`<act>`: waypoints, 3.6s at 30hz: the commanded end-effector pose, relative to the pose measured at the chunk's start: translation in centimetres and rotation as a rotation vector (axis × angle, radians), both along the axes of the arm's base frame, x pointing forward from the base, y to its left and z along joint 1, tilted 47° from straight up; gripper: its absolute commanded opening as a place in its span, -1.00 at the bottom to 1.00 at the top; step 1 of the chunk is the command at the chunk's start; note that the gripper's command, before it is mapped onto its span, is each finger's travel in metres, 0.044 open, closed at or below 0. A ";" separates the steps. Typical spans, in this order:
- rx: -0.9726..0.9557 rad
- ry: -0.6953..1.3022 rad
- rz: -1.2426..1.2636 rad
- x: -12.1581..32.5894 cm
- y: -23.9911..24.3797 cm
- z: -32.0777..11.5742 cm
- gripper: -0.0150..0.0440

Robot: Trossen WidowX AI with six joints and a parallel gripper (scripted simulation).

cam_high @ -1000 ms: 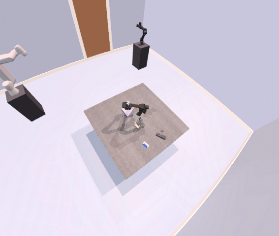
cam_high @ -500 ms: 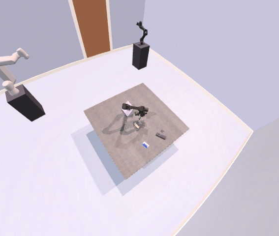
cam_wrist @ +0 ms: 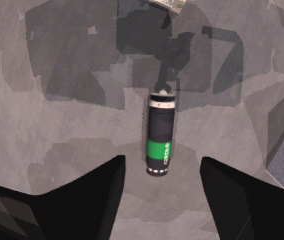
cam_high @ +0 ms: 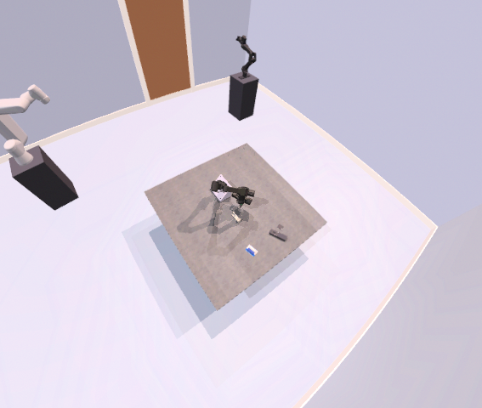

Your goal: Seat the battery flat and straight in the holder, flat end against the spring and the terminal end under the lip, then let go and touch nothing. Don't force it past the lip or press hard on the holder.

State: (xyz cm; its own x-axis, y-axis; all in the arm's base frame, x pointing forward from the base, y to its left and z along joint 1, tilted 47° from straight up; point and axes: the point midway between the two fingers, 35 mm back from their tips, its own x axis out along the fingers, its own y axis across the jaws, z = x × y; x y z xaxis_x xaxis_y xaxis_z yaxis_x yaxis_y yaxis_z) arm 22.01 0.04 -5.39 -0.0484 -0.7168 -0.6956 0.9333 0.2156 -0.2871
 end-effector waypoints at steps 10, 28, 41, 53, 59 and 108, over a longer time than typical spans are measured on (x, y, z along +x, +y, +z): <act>-0.002 -0.009 -0.009 0.0 -1.3 -1.2 0.26; -0.005 -0.009 -0.010 -0.2 -3.4 -3.1 0.26; -0.006 -0.009 -0.010 -0.3 -3.8 -3.5 -0.18; -0.002 -0.009 -0.009 0.0 -1.6 -1.6 -0.29; -0.003 -0.005 -0.006 0.0 -0.1 0.0 -0.29; 0.026 0.756 0.894 8.1 -8.1 8.9 -0.29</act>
